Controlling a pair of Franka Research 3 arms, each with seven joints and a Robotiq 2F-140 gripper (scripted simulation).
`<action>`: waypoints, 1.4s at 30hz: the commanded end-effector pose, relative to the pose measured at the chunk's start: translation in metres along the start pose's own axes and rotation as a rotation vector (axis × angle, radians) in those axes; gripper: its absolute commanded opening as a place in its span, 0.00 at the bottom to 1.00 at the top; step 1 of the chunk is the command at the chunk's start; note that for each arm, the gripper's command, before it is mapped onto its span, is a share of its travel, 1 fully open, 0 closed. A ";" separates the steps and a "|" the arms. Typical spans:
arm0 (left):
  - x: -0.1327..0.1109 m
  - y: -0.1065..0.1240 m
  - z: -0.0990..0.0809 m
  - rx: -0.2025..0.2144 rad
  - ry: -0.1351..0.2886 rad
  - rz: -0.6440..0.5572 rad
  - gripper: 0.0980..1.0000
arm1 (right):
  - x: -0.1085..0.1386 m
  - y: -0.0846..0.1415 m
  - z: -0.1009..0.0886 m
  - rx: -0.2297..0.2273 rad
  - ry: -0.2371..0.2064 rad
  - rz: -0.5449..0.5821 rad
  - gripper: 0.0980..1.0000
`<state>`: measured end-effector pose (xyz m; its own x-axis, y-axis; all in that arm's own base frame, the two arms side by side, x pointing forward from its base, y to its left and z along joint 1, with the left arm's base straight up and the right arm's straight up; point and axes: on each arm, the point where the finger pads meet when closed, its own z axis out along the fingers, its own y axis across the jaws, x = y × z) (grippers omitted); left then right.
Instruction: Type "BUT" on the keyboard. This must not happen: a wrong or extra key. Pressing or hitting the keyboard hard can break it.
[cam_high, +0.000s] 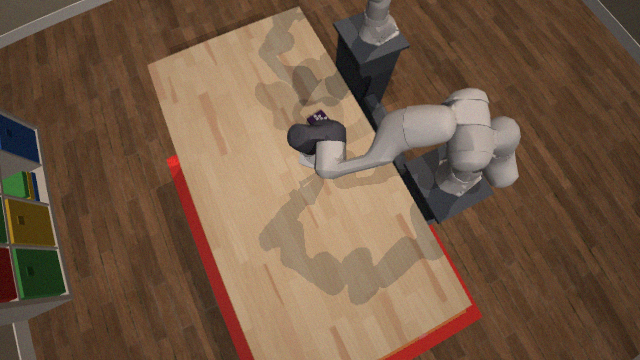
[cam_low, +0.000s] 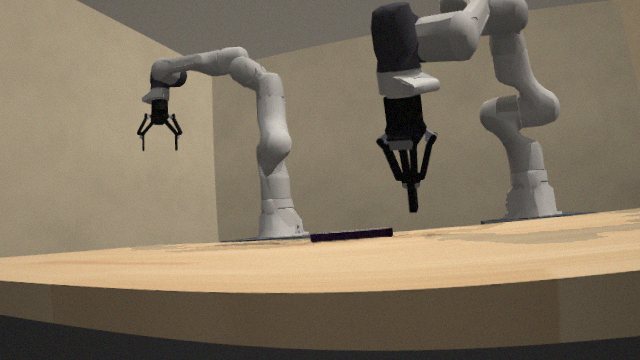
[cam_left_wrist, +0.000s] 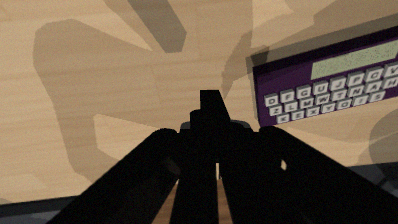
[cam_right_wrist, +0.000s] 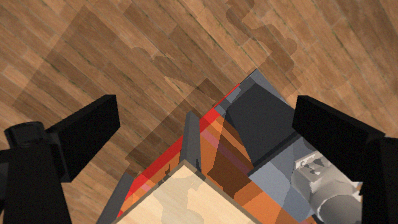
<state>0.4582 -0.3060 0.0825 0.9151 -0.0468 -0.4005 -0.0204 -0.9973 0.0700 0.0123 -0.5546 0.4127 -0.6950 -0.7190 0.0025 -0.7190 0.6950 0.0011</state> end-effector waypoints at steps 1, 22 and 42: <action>0.003 0.014 0.004 -0.006 0.004 -0.100 0.00 | 0.000 0.001 0.000 0.001 -0.002 -0.004 1.00; -0.002 0.092 0.031 -0.034 -0.008 -0.229 0.00 | 0.000 0.001 0.000 0.001 -0.002 -0.004 1.00; -0.005 0.113 0.038 -0.043 -0.014 -0.265 0.00 | 0.000 0.001 0.000 0.001 -0.002 -0.004 1.00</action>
